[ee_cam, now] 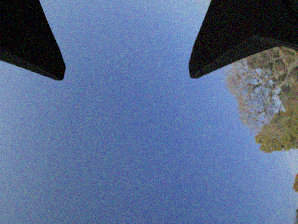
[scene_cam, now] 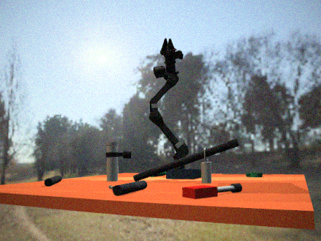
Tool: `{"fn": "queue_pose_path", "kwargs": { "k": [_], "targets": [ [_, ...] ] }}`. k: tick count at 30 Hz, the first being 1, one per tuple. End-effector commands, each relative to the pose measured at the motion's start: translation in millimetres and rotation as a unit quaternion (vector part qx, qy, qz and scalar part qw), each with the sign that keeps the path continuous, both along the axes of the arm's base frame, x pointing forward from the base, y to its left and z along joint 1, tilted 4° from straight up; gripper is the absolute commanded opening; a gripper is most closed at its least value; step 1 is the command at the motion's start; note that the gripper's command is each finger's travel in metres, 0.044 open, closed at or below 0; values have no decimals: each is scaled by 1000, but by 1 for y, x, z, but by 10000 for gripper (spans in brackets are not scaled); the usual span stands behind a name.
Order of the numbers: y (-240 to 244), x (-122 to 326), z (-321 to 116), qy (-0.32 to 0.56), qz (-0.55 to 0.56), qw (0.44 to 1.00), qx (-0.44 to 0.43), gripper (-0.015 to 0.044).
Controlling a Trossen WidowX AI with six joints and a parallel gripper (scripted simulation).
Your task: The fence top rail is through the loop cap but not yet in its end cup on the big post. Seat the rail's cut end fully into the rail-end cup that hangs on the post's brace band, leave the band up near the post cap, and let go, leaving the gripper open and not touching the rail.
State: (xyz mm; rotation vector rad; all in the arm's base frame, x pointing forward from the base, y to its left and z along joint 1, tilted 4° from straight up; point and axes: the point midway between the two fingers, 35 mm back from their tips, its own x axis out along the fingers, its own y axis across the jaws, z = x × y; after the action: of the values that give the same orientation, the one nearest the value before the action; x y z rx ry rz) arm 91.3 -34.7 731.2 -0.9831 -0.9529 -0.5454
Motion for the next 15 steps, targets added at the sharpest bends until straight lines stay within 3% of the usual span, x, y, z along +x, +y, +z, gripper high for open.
{"fn": "queue_pose_path", "kwargs": {
  "k": [1, 5, 15],
  "targets": [
    [1, -1, 0, -1, -3, 1000, -2, 426],
    [19, -14, 0, -14, -44, 998, -32, 440],
    [98, -29, -12, -47, -2, 992, -116, 440]
  ]
}}
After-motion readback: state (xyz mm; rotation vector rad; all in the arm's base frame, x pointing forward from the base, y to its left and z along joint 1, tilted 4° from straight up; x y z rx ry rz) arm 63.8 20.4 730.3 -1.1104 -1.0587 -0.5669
